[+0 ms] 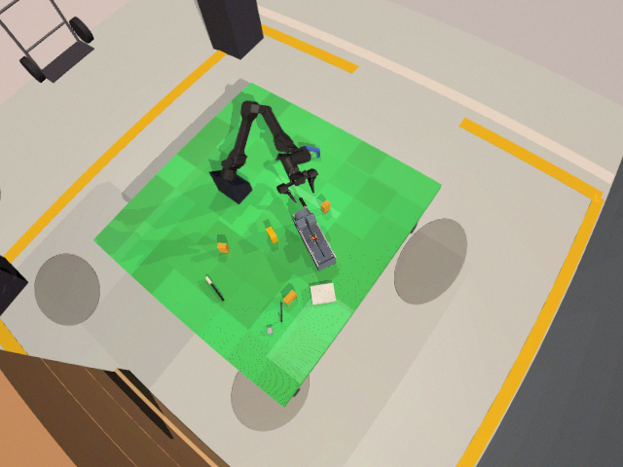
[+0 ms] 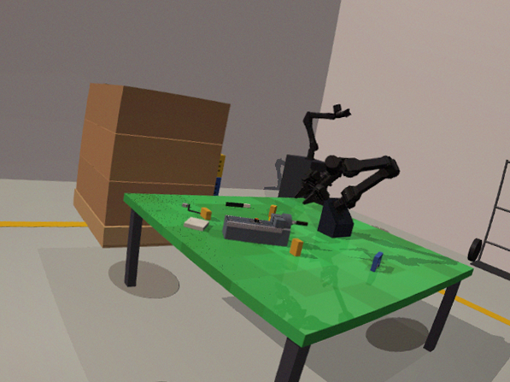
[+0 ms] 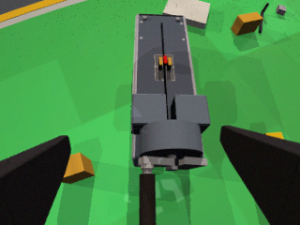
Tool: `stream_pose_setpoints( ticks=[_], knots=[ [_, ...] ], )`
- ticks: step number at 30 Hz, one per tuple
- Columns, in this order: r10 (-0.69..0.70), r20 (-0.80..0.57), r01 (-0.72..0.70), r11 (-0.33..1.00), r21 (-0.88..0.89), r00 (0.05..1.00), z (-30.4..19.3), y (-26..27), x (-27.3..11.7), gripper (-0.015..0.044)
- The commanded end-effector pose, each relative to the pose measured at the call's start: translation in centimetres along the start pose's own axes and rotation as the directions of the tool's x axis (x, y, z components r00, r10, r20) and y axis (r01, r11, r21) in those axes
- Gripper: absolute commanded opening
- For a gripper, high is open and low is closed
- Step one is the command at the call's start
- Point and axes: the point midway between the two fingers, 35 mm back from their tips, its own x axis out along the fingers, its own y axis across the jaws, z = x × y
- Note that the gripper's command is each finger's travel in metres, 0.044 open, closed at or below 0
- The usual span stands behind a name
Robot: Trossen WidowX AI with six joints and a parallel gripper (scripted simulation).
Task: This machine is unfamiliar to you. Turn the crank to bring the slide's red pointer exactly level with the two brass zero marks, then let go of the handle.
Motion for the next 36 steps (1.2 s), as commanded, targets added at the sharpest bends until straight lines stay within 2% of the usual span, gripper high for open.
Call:
stream_pose_setpoints(
  ticks=[1,7,17,36],
  knots=[
    [-0.04,0.023,0.039,0.998,0.046,0.999,-1.2,-0.1,-1.0,0.044],
    [-0.041,0.023,0.04,0.998,0.046,0.999,-1.4,-0.1,-0.7,0.044],
    [-0.045,0.028,0.044,0.997,0.056,0.999,-5.2,0.0,2.8,0.044],
    [-0.046,0.027,0.044,0.997,0.056,0.999,-7.1,0.1,4.9,0.044]
  ],
)
